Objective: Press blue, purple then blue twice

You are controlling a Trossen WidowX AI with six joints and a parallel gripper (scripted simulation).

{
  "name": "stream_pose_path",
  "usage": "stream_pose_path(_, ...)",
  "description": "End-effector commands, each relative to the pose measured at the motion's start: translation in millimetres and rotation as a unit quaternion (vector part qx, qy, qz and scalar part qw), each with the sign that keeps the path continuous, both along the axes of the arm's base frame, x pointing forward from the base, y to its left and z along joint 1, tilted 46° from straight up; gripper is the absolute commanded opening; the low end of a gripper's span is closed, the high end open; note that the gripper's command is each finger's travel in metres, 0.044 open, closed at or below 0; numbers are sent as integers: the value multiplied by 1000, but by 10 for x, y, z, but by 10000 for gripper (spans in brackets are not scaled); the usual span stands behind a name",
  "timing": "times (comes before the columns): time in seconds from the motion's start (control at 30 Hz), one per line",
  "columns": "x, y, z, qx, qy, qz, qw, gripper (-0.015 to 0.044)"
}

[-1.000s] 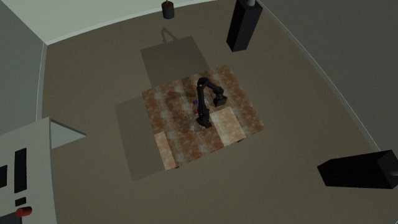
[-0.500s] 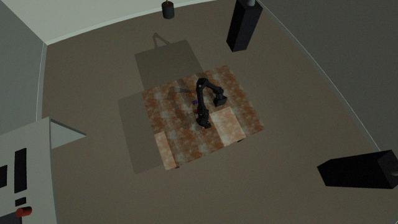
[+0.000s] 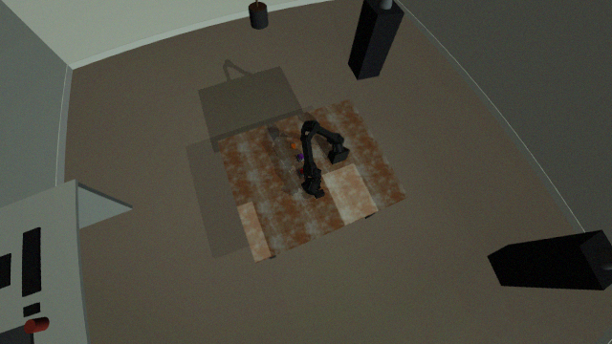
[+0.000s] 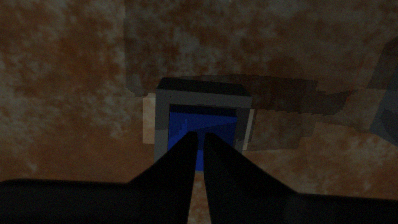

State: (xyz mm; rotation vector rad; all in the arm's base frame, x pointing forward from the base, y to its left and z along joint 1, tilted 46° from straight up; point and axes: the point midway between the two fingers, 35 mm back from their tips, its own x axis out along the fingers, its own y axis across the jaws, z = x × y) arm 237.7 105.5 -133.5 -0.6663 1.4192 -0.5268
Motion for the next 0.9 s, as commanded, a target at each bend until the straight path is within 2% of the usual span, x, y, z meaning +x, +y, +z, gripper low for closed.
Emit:
stream_pose_path(0.0,-14,-22,-16,-4,3,2,1000,20)
stream_pose_path(0.47,-14,-22,-16,-4,3,2,1000,20)
stream_pose_path(0.6,-40,194,197,-3,3,2,1000,20)
stream_pose_path(0.77,-45,211,216,-3,4,2,1000,20)
stream_pose_path(0.87,-45,393,232,0,5,4,1000,99)
